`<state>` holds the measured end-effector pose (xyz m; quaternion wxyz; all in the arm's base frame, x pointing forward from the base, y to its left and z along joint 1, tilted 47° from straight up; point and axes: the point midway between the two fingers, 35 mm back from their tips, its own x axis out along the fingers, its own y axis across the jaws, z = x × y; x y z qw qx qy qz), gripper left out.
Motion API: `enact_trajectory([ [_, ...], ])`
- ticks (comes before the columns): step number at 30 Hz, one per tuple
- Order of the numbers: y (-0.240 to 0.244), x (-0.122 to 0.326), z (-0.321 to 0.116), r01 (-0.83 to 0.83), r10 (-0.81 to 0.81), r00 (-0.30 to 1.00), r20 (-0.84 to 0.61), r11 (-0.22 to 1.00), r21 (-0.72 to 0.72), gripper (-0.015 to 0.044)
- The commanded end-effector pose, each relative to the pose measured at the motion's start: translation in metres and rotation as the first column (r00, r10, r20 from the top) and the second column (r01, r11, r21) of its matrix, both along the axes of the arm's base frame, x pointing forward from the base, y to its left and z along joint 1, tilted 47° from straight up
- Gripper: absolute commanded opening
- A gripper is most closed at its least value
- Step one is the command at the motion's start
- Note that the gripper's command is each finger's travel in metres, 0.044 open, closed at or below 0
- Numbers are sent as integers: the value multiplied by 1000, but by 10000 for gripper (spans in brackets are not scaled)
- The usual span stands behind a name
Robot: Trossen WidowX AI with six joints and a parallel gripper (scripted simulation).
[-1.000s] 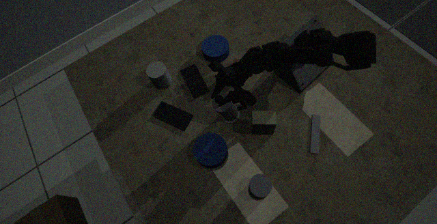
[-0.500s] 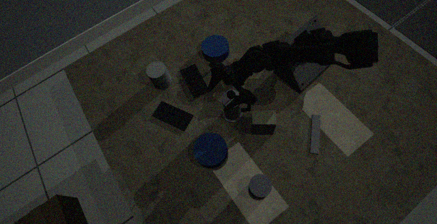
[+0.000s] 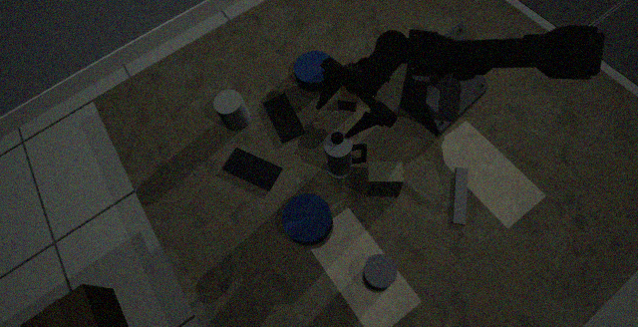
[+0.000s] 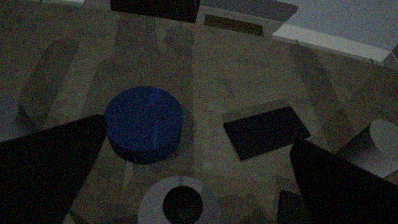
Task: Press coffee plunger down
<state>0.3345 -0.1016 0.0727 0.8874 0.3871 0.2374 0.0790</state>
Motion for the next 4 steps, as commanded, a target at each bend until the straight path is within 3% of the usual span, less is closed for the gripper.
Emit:
enact_trajectory([
  [1, 0, -5, 2, -7, 7, 1000, -1, 1000, 3, 440],
  [4, 0, -5, 2, -7, 7, 1000, -1, 1000, 3, 440],
])
